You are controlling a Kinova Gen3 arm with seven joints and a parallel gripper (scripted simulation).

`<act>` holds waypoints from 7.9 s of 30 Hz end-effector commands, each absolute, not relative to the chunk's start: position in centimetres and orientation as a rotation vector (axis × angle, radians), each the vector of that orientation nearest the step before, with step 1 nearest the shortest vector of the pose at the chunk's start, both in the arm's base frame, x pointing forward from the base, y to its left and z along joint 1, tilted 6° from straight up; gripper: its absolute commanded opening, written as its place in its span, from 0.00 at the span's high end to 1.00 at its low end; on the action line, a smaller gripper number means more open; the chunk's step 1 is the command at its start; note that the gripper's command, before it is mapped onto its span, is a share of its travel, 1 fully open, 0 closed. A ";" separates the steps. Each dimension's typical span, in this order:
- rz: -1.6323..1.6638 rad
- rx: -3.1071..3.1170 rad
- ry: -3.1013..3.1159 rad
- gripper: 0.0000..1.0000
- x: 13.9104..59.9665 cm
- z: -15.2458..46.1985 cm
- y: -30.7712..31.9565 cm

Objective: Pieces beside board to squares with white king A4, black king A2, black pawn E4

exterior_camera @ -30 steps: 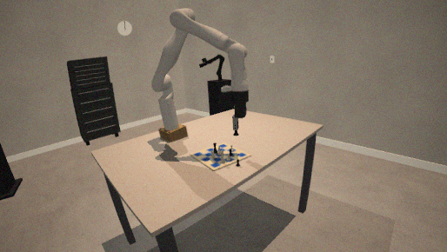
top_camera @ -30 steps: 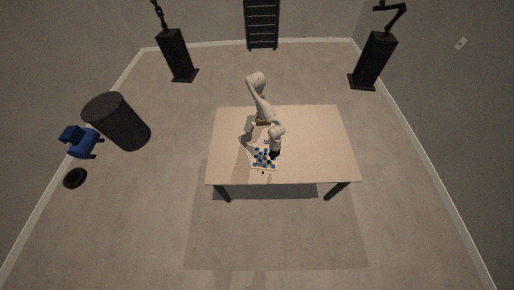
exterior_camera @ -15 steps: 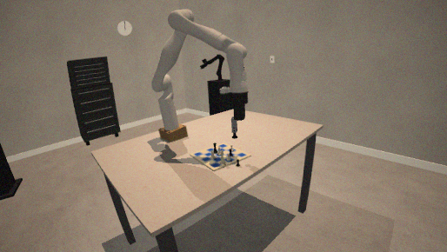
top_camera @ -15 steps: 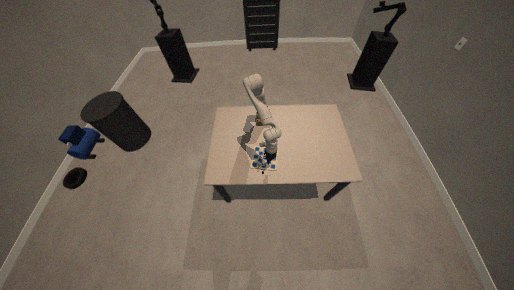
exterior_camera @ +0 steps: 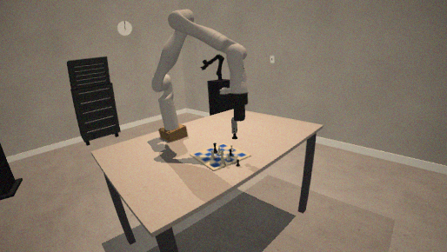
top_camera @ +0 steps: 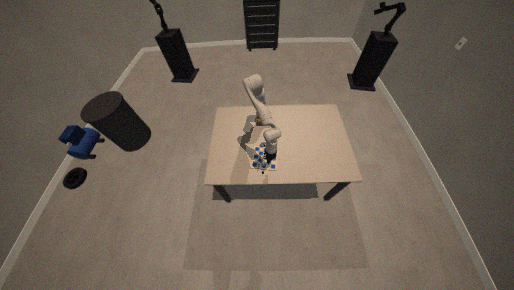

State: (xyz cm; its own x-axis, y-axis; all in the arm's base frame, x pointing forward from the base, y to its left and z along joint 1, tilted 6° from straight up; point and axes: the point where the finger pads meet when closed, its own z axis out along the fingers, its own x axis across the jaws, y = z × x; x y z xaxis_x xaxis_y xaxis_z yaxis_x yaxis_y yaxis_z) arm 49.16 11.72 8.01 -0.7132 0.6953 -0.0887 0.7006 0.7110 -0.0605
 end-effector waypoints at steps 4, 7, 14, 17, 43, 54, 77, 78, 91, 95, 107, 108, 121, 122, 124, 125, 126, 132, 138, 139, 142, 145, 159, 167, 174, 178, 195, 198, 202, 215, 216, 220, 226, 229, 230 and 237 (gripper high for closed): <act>-0.138 1.162 2.850 1.00 49.3 6.3 11.4; -0.138 1.162 2.850 1.00 49.3 5.9 11.4; -0.137 1.162 2.851 1.00 49.4 2.6 11.1; -0.137 1.162 2.851 1.00 49.4 1.2 10.9; -0.145 1.164 2.853 1.00 49.4 -1.2 10.6; -0.145 1.164 2.853 1.00 49.4 -1.2 10.6; -0.145 1.162 2.854 1.00 49.4 -1.2 10.7; -0.145 1.161 2.855 1.00 49.4 -1.2 10.7; -0.146 1.159 2.855 1.00 49.3 -1.2 10.8; -0.146 1.159 2.855 1.00 49.3 -1.2 10.8; -0.145 1.159 2.855 1.00 49.3 -1.3 10.8; -0.145 1.159 2.855 1.00 49.3 -1.3 10.8; -0.145 1.159 2.855 1.00 49.3 -1.6 10.8; -0.145 1.159 2.855 1.00 49.3 -1.6 10.8; -0.145 1.159 2.855 1.00 49.3 -1.6 10.8; -0.145 1.159 2.855 1.00 49.3 -1.6 10.8; -0.147 1.159 2.856 1.00 49.3 -1.6 10.8; -0.146 1.159 2.856 1.00 49.3 -1.7 10.8; -0.146 1.159 2.856 1.00 49.3 -1.7 10.8; -0.146 1.159 2.856 1.00 49.3 -1.7 10.8; -0.146 1.159 2.856 1.00 49.3 -1.7 10.8; -0.146 1.159 2.856 1.00 49.3 -1.7 10.8; -0.146 1.159 2.856 1.00 49.3 -1.7 10.8; -0.146 1.159 2.856 0.84 49.3 -1.7 10.8; -0.146 1.159 2.856 0.52 49.3 -1.7 10.8; -0.146 1.159 2.856 0.37 49.3 -1.7 10.8; -0.144 1.159 2.852 0.21 49.4 -1.0 10.8; -0.141 1.159 2.850 0.21 49.6 -0.1 10.9; -0.141 1.159 2.850 0.21 49.5 1.7 11.1; -0.142 1.159 2.849 0.21 49.4 6.9 11.7; -0.142 1.159 2.849 0.21 49.4 7.2 11.7; -0.142 1.159 2.849 0.21 49.4 7.7 11.7; -0.147 1.160 2.853 0.00 49.2 7.5 11.7; -0.147 1.160 2.853 0.00 49.2 7.5 11.7; -0.147 1.160 2.853 0.00 49.2 7.5 11.7; -0.147 1.160 2.853 0.00 49.2 7.5 11.7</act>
State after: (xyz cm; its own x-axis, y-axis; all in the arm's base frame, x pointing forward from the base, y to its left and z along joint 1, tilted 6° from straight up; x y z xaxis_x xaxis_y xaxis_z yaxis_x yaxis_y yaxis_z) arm 49.33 11.57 7.24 -0.7134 0.6943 -0.0946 0.7004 0.7107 -0.0663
